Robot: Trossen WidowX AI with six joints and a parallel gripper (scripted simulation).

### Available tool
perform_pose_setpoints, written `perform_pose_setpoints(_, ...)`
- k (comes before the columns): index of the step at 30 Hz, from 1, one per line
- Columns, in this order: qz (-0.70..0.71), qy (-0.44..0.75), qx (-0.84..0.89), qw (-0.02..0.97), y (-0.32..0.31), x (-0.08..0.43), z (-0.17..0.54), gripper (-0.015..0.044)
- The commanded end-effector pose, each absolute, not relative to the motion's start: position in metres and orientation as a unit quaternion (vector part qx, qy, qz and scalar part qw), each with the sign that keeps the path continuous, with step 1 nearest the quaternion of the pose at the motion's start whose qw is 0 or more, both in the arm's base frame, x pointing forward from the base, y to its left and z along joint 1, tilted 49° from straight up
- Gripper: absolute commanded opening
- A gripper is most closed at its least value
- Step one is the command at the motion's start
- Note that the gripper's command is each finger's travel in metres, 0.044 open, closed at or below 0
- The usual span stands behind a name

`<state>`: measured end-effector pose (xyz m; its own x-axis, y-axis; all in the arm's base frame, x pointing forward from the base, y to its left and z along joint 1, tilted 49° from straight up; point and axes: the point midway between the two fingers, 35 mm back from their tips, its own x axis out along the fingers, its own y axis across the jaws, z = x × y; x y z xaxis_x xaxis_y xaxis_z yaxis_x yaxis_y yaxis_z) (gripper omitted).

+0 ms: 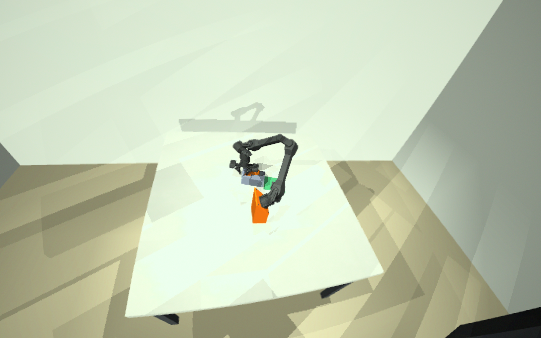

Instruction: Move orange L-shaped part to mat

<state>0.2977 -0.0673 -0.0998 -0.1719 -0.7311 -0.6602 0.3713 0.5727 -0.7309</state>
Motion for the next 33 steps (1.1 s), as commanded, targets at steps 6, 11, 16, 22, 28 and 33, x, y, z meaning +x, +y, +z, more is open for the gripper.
perform_pose_setpoints(6, -0.440, 0.627, -0.141, 0.628, -0.050, 0.305, -0.093, 0.0180)
perform_pose_setpoints(11, -0.438, 0.628, -0.140, 0.628, -0.009, 0.315, -0.048, 0.0180)
perform_pose_setpoints(16, -0.439, 0.627, -0.140, 0.628, 0.008, 0.315, -0.028, 0.0180)
perform_pose_setpoints(22, -0.434, 0.623, -0.142, 0.635, 0.007, 0.318, -0.029, 0.0180)
perform_pose_setpoints(28, -0.434, 0.623, -0.142, 0.635, 0.007, 0.318, -0.029, 0.0180)
perform_pose_setpoints(33, -0.434, 0.623, -0.142, 0.635, 0.007, 0.318, -0.029, 0.0180)
